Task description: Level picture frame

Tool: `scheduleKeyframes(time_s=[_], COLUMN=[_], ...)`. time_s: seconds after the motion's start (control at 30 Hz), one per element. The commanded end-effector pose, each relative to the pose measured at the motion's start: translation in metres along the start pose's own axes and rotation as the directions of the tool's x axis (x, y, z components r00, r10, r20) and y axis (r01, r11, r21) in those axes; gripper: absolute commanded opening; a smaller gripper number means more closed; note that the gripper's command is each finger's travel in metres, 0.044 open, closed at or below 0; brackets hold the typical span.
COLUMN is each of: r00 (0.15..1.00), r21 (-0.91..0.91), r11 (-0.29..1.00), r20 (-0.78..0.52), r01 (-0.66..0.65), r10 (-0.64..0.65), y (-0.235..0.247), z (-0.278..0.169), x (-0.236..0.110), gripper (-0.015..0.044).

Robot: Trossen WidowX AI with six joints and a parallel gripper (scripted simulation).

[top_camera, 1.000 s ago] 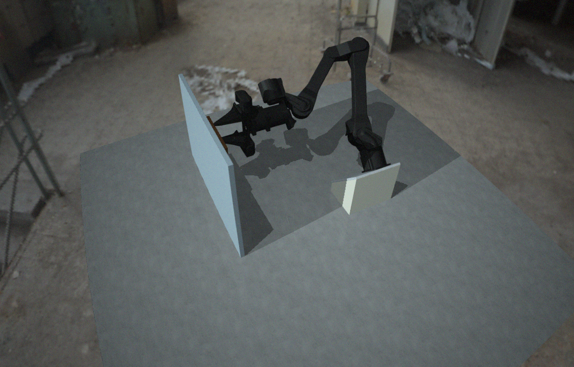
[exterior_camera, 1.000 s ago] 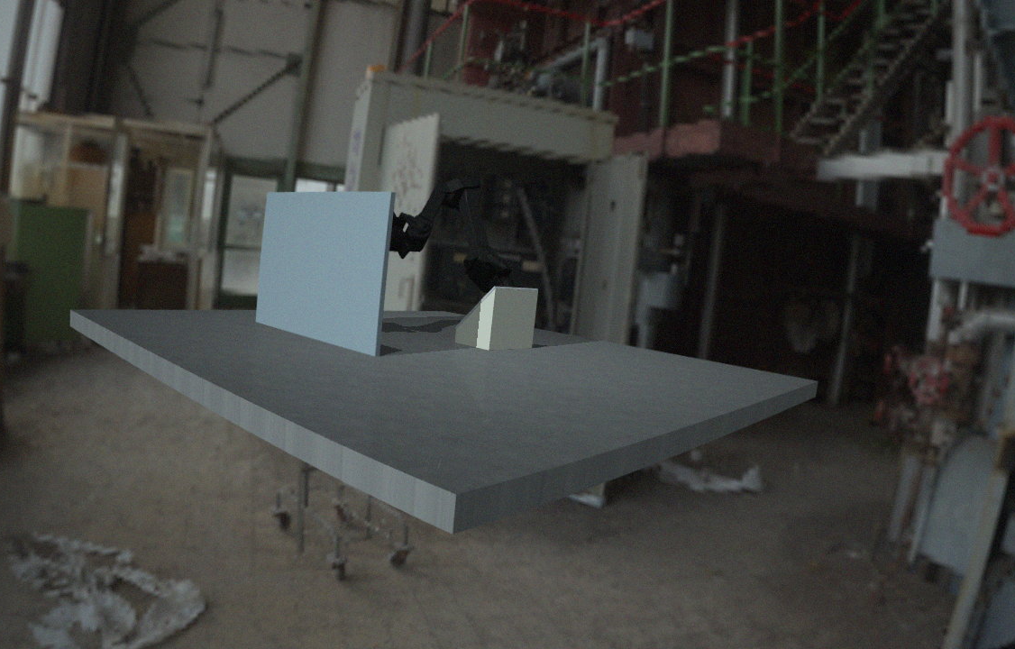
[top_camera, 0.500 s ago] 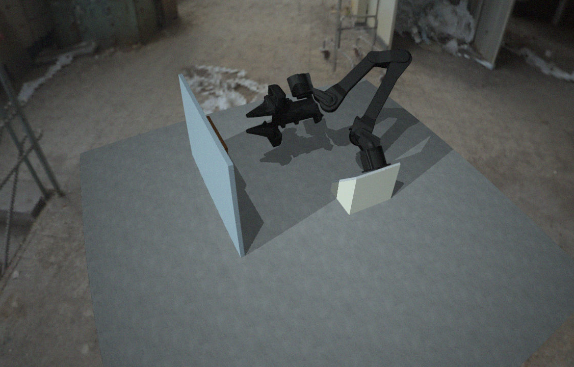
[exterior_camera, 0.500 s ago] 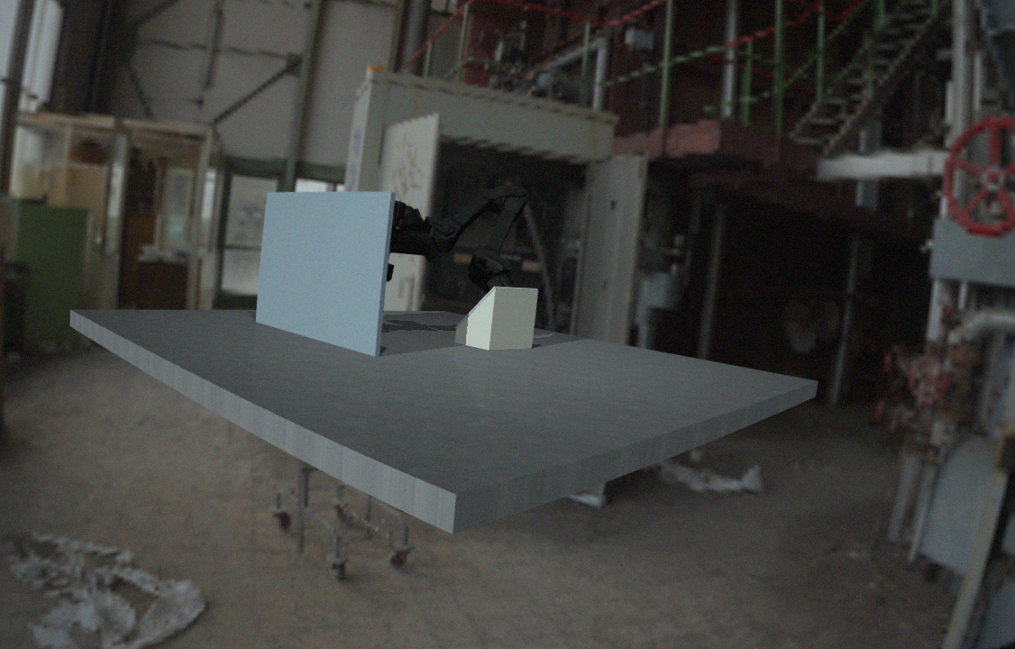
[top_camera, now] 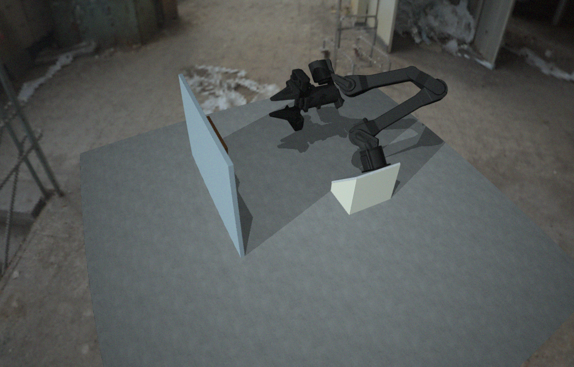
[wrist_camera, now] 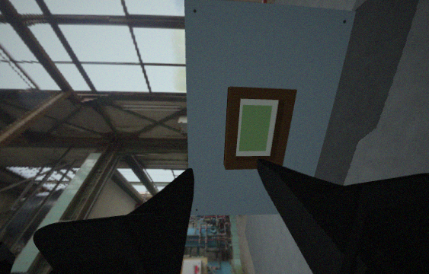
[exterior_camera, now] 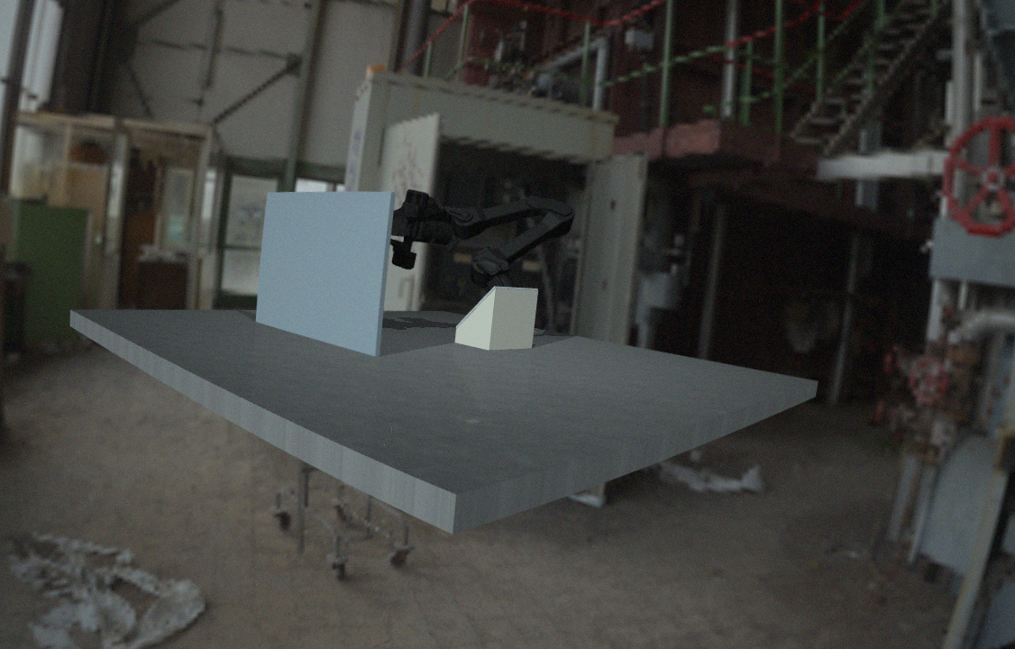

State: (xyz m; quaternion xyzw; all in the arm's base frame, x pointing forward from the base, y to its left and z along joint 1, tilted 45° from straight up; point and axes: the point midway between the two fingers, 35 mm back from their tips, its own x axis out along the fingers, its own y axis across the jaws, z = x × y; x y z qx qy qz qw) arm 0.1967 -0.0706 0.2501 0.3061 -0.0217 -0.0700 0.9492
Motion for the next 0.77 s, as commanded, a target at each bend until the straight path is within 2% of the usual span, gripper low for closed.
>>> scheduleKeyframes(time_s=[0.0,0.73], r00=[1.000,1.000], r21=[0.004,0.004], r11=[1.000,1.000], r20=[-0.009,-0.009], r01=[0.000,0.000], r10=[0.000,0.000], y=[0.0092,0.0092], z=[-0.0100,-0.0100], x=[-0.0211,-0.0211], gripper=[0.0260,0.0260])
